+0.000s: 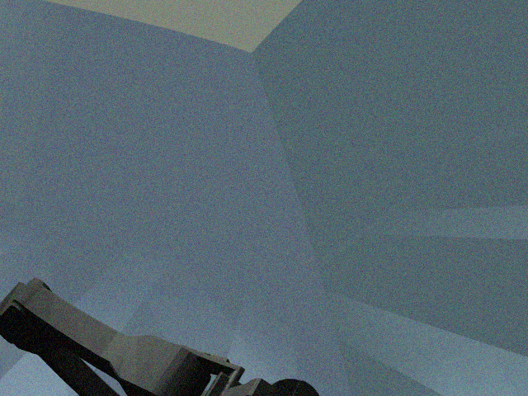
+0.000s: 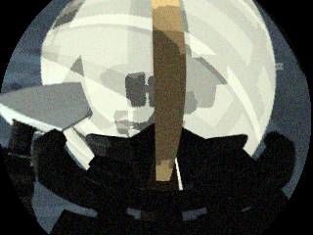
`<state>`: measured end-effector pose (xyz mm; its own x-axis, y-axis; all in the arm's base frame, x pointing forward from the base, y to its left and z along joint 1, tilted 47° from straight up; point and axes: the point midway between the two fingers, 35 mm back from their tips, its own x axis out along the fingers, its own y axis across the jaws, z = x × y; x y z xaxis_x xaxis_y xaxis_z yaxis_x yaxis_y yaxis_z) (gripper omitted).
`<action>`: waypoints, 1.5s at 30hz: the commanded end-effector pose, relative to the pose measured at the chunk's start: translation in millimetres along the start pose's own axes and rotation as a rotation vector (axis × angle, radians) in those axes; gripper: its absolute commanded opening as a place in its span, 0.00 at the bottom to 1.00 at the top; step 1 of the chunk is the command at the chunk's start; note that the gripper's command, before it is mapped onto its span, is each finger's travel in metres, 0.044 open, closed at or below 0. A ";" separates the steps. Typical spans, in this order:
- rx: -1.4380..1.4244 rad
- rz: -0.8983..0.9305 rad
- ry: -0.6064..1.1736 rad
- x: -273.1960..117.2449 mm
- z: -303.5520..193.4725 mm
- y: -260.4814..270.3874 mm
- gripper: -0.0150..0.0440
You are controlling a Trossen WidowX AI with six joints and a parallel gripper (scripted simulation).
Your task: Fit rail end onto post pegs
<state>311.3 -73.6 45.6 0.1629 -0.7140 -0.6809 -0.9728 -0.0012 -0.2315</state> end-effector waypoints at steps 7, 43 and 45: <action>-0.003 -0.005 0.003 -2.0 -4.4 -0.4 0.25; -0.003 -0.005 0.003 -1.2 -15.6 -0.4 0.25; -0.003 -0.005 0.003 -1.3 -16.2 -0.4 0.25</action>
<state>309.0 -83.2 55.4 0.1630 -0.7142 -0.6807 -0.9729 -0.0015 -0.2314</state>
